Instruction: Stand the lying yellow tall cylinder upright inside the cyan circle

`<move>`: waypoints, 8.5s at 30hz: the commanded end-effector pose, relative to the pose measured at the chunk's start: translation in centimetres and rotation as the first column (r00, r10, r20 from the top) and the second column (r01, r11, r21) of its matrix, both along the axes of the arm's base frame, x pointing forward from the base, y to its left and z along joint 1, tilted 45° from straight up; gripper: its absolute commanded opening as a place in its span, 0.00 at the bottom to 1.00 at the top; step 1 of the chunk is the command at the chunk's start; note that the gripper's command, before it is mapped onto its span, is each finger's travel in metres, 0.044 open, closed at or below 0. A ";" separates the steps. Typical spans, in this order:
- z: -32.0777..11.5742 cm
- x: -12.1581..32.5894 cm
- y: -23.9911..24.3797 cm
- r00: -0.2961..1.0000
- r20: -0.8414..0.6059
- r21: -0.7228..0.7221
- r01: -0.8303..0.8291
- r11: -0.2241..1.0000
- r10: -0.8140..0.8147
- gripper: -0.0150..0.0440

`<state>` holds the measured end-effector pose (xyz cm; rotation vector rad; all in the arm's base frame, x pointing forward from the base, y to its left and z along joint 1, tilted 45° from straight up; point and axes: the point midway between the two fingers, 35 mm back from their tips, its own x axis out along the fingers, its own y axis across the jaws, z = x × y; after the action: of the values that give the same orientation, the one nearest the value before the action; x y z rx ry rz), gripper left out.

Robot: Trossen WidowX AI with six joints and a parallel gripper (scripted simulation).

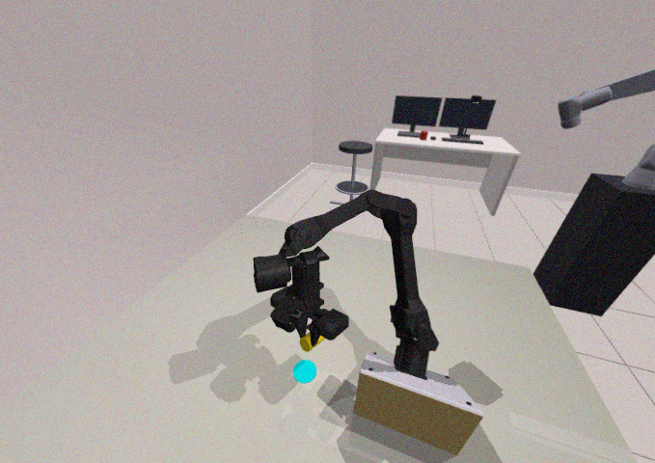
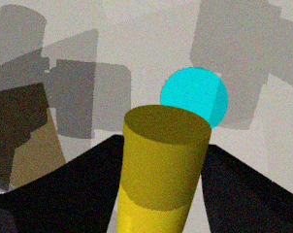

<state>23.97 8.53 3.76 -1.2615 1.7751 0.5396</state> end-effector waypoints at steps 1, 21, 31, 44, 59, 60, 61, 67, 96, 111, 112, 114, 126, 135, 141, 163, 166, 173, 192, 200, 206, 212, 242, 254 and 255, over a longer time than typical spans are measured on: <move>-0.2 -0.2 -0.2 1.000 -0.011 0.031 0.010 0.999 -0.010 0.43; -0.7 -0.7 -0.7 0.999 -0.033 0.175 0.042 0.984 -0.036 0.43; -0.9 -0.9 -0.8 0.998 -0.037 0.247 0.051 0.968 -0.044 0.43; -1.1 -1.0 -1.0 0.998 -0.035 0.339 0.057 0.939 -0.048 0.43; -1.2 -1.1 -1.1 0.999 -0.021 0.441 0.052 0.896 -0.047 0.43; -1.2 -1.1 -1.1 0.999 -0.020 0.448 0.051 0.893 -0.047 0.43; -1.2 -1.1 -1.1 0.999 -0.019 0.454 0.050 0.889 -0.047 0.43; -1.2 -1.1 -1.1 0.999 -0.009 0.493 0.043 0.869 -0.045 0.43; -1.0 -1.0 -1.2 0.997 0.068 0.656 -0.021 0.755 -0.032 0.43; -0.7 -0.9 -1.2 0.992 0.126 0.721 -0.075 0.689 -0.025 0.43; -0.7 -0.9 -1.2 0.991 0.131 0.725 -0.079 0.684 -0.024 0.43; -0.6 -0.9 -1.2 0.990 0.140 0.732 -0.087 0.675 -0.023 0.43; -0.3 -0.7 -1.3 0.980 0.196 0.770 -0.142 0.622 -0.019 0.43; 0.0 -0.6 -1.3 0.970 0.243 0.792 -0.188 0.581 -0.016 0.43; 0.2 -0.6 -1.4 0.961 0.275 0.802 -0.221 0.555 -0.015 0.43; 1.1 -0.4 -1.6 0.915 0.404 0.813 -0.352 0.464 -0.013 0.43; 1.2 -0.4 -1.6 0.906 0.423 0.811 -0.371 0.452 -0.013 0.43; 1.5 -0.4 -1.7 0.885 0.466 0.803 -0.416 0.426 -0.013 0.43; 2.4 -0.4 -2.0 0.818 0.575 0.764 -0.530 0.367 -0.015 0.43; 2.4 -0.4 -2.0 0.818 0.575 0.764 -0.530 0.367 -0.015 0.43; 2.4 -0.4 -2.0 0.818 0.575 0.764 -0.530 0.367 -0.015 0.43; 1.5 -0.2 -2.9 0.819 0.574 0.762 -0.531 0.372 -0.005 0.43; -5.2 -0.7 -9.6 0.820 0.571 0.754 -0.537 0.379 0.026 0.43; -5.3 -0.8 -9.6 0.821 0.571 0.754 -0.537 0.379 0.026 0.48; -5.3 -0.8 -9.6 0.821 0.571 0.754 -0.537 0.379 0.026 0.52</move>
<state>23.18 -1.06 -1.52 -0.7662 0.5660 1.1014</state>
